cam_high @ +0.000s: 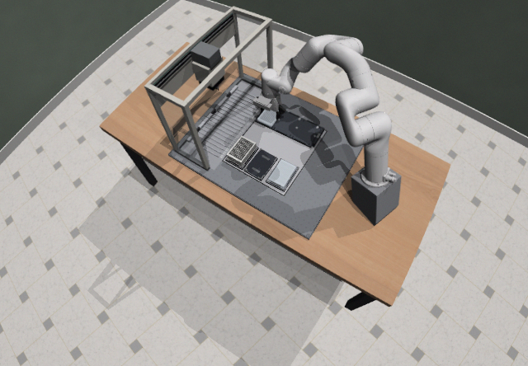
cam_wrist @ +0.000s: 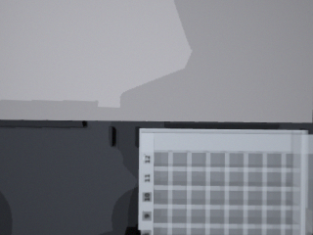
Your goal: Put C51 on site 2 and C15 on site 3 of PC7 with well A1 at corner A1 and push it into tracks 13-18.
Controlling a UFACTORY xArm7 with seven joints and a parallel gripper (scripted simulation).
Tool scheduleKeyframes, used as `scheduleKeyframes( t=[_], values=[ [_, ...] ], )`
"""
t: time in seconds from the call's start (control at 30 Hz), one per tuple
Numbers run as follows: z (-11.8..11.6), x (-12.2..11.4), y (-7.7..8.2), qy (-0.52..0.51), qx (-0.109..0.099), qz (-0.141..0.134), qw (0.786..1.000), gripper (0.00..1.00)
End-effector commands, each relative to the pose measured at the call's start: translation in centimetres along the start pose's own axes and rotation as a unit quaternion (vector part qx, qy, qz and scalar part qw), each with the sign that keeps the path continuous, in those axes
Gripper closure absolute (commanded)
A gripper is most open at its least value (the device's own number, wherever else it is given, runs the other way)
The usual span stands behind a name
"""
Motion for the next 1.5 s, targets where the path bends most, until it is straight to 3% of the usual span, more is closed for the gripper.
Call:
scheduleKeyframes(
  t=[0.0,0.6,0.63,1.47],
  values=[
    [0.2,-0.01,-0.1,0.0,-0.002,0.0,1.0,1.0],
    [0.21,-0.01,-0.11,0.0,-0.002,0.0,1.0,1.0],
    [0.2,-0.01,-0.18,0.0,-0.002,0.0,1.0,0.0],
    [0.21,-0.01,-0.18,0.0,-0.002,0.0,1.0,0.0]
  ],
)
Point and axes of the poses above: the point where the finger pads meet when closed, its own y axis back along the fingers, its own z axis across the jaws, x = y × z, the point moved 1 cm from there along y, back along the fingers, and after that the axes turned 5 degrees about -y, right-handed, at the moved point
